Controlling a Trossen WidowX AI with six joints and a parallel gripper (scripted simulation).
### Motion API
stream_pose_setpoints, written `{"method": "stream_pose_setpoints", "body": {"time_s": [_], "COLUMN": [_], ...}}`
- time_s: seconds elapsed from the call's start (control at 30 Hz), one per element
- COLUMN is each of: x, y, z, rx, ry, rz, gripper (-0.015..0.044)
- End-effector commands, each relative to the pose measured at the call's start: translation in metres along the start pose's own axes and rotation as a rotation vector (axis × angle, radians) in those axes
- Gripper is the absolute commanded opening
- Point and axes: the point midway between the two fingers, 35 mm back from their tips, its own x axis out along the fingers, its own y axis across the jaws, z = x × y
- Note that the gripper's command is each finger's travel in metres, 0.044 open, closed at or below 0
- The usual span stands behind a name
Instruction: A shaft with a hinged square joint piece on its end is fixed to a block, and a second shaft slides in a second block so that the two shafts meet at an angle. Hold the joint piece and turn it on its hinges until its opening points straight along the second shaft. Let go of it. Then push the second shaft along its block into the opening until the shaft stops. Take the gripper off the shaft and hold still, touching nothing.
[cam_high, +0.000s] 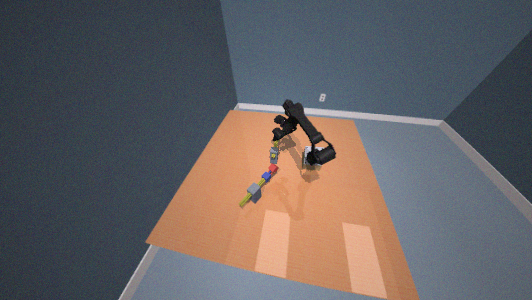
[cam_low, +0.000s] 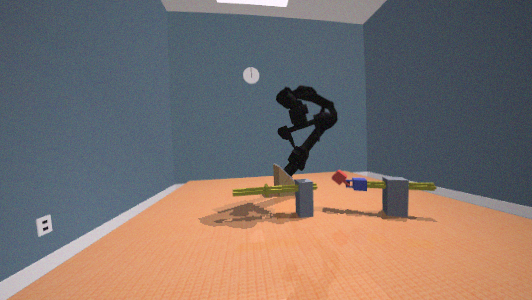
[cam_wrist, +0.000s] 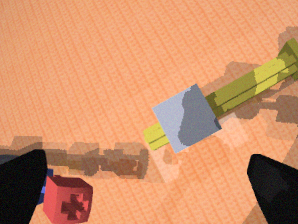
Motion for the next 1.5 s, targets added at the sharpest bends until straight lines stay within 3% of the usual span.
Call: {"method": "stream_pose_setpoints", "body": {"time_s": [0.0,0.37,1.47], "x": [0.007,0.01,0.039], "y": [0.016,0.021,0.027], "z": [-0.06,-0.078,-0.086], "rx": [-0.091,-0.138,-1.144], "ry": [0.091,0.123,0.553], "rz": [0.064,0.081,-0.072], "gripper": [0.044,0.044,0.044]}}
